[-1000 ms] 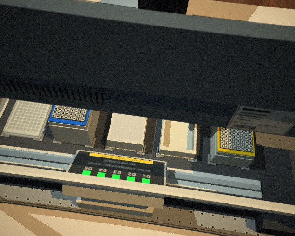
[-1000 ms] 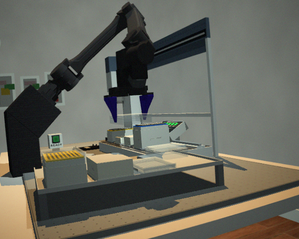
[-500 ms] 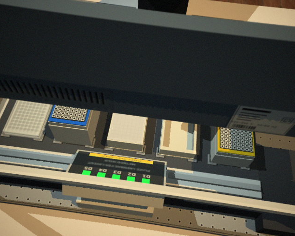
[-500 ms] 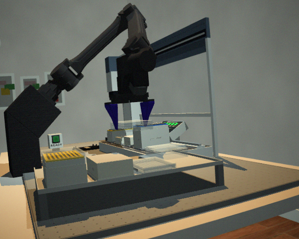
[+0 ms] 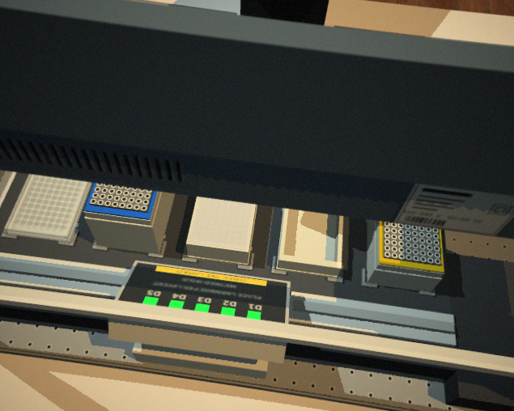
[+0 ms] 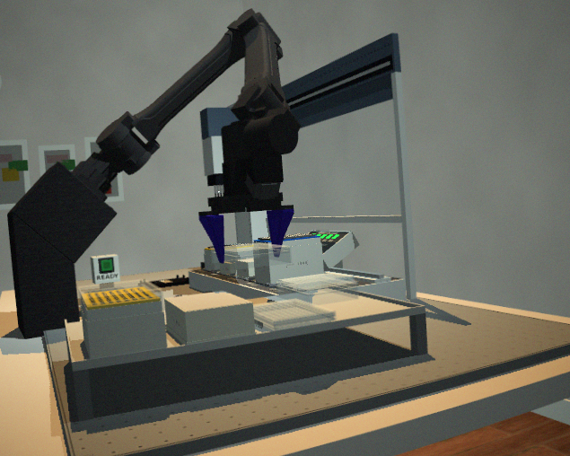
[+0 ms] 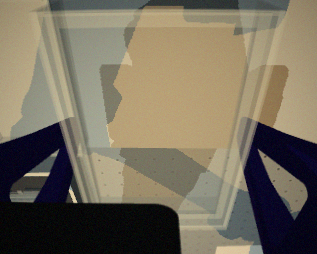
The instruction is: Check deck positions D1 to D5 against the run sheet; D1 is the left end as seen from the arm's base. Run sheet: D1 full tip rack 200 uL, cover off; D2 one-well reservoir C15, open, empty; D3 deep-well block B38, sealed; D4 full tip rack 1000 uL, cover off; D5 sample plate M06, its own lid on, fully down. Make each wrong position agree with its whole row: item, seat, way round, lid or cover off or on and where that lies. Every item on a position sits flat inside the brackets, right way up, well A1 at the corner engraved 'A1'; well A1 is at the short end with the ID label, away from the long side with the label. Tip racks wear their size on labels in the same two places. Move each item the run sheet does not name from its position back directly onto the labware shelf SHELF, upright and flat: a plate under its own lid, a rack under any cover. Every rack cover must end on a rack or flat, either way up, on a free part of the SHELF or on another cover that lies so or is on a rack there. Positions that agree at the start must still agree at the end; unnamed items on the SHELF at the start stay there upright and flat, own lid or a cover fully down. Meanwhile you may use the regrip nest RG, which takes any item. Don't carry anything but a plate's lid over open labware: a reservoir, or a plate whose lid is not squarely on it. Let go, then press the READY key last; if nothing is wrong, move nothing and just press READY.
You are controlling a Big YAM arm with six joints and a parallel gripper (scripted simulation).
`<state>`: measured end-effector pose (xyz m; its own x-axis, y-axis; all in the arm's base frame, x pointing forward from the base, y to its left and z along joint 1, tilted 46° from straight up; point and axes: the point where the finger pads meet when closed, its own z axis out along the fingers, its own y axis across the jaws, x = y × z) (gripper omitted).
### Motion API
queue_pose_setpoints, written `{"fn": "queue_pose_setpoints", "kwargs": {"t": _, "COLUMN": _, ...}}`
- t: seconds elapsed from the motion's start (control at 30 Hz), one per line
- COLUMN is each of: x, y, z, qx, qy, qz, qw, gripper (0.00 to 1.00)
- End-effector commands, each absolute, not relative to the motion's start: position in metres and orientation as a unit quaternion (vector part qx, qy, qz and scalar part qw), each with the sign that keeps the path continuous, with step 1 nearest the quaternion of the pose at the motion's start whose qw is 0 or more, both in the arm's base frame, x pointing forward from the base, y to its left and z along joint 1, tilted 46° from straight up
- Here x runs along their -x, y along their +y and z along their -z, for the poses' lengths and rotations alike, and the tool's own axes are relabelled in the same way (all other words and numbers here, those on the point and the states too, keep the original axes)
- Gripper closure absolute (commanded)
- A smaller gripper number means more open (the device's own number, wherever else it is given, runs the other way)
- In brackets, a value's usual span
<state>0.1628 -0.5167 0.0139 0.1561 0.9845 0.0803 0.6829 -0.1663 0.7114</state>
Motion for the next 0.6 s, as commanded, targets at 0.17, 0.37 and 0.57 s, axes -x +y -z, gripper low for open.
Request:
{"fn": "queue_pose_setpoints", "kwargs": {"t": 0.17, "x": -0.174, "y": -0.516, "z": -0.003, "qx": -0.714, "qy": 0.583, "qz": -0.279, "qw": 0.268, "gripper": 1.00}}
{"fn": "queue_pose_setpoints", "kwargs": {"t": 0.37, "x": -0.181, "y": -0.516, "z": 0.004, "qx": -0.714, "qy": 0.583, "qz": -0.280, "qw": 0.268, "gripper": 1.00}}
{"fn": "queue_pose_setpoints", "kwargs": {"t": 0.57, "x": -0.186, "y": -0.516, "z": 0.010, "qx": -0.714, "qy": 0.583, "qz": -0.279, "qw": 0.268, "gripper": 1.00}}
